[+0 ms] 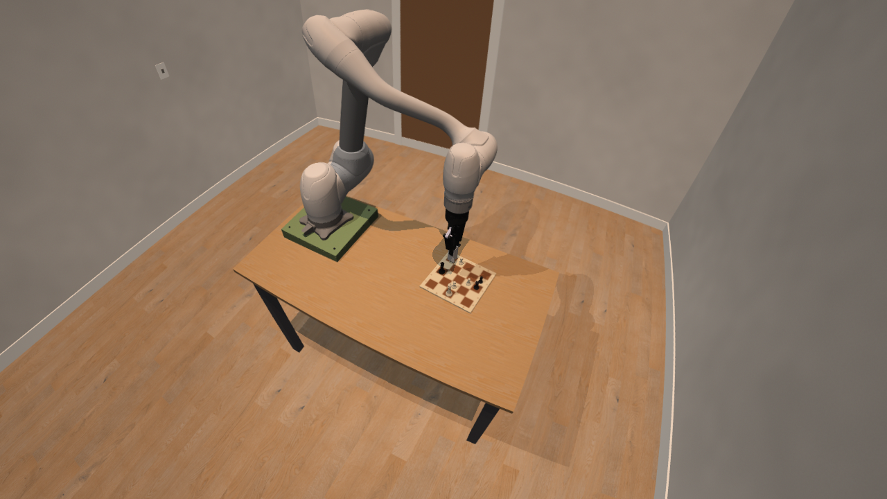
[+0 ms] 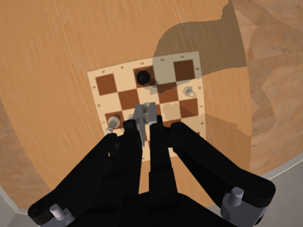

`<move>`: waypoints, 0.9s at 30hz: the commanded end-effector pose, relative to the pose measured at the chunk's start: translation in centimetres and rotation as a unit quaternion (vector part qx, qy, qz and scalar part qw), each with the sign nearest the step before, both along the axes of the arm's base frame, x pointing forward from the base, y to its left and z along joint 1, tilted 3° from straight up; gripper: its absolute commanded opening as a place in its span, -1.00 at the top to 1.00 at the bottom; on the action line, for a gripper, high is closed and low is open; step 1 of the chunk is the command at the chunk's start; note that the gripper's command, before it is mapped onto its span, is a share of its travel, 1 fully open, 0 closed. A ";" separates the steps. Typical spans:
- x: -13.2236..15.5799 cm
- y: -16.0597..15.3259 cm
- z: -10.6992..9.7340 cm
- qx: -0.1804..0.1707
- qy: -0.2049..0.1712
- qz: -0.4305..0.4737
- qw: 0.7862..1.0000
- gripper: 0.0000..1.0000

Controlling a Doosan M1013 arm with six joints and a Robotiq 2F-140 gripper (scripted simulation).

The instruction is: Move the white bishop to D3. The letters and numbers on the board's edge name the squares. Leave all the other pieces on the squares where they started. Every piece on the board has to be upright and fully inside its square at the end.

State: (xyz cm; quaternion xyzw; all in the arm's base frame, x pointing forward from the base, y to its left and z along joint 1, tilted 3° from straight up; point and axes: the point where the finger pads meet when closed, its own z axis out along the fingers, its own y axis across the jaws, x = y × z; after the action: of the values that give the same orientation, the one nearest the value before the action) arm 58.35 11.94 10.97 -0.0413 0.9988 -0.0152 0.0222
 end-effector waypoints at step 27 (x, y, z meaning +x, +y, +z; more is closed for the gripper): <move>0.4 -0.2 -7.8 0.000 0.000 0.000 1.000 1.00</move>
State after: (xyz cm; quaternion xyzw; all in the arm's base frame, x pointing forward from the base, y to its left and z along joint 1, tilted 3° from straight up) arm 58.72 11.73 3.13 -0.0413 0.9988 -0.0152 0.0223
